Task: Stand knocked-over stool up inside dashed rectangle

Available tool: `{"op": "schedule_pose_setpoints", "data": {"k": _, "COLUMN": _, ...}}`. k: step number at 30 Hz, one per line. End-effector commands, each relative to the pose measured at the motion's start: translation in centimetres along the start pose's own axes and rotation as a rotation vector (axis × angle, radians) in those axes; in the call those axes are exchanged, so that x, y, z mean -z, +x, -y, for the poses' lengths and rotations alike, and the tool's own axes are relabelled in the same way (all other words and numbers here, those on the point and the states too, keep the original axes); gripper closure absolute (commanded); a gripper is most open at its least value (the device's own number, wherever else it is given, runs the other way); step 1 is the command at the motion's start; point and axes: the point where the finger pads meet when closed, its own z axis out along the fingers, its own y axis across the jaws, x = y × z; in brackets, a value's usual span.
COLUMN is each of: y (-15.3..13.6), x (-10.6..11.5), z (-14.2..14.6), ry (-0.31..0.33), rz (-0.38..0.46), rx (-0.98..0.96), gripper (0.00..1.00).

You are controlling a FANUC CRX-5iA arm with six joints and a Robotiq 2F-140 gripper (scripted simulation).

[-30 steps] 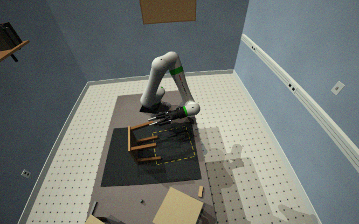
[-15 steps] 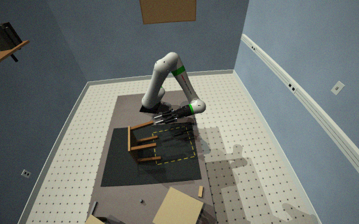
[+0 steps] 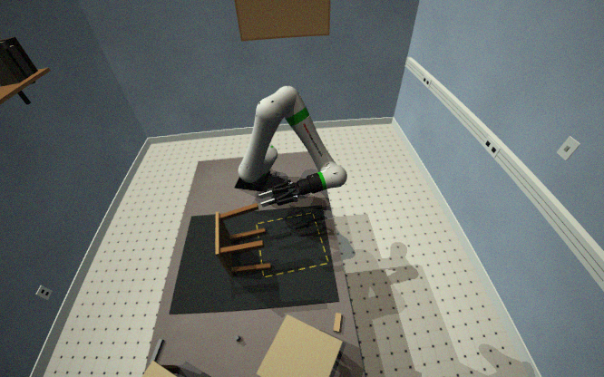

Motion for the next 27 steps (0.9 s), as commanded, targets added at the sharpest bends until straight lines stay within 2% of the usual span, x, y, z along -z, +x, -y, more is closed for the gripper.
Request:
{"op": "schedule_pose_setpoints", "data": {"k": 1, "y": 0.9, "x": 0.1, "z": 0.0, "ry": 0.0, "rz": 0.0, "rx": -0.001, "gripper": 0.62}}
{"op": "schedule_pose_setpoints", "data": {"k": 12, "y": 5.3, "x": 0.6, "z": 0.1, "ry": 0.0, "rz": 0.0, "rx": -0.001, "gripper": 0.62}}
{"op": "schedule_pose_setpoints", "data": {"k": 19, "y": 5.7, "x": 0.7, "z": 0.1, "ry": 0.0, "rz": 0.0, "rx": -0.001, "gripper": 0.62}}
{"op": "schedule_pose_setpoints", "data": {"k": 20, "y": 5.7, "x": 0.7, "z": 0.1, "ry": 0.0, "rz": 0.001, "rx": -0.001, "gripper": 0.67}}
{"op": "schedule_pose_setpoints", "data": {"k": 22, "y": 5.7, "x": 0.6, "z": 0.1, "ry": 0.002, "rz": 0.003, "rx": 0.001, "gripper": 0.67}}
{"op": "schedule_pose_setpoints", "data": {"k": 27, "y": 5.7, "x": -0.1, "z": 0.3, "ry": 0.028, "rz": 0.034, "rx": 0.032, "gripper": 0.67}}
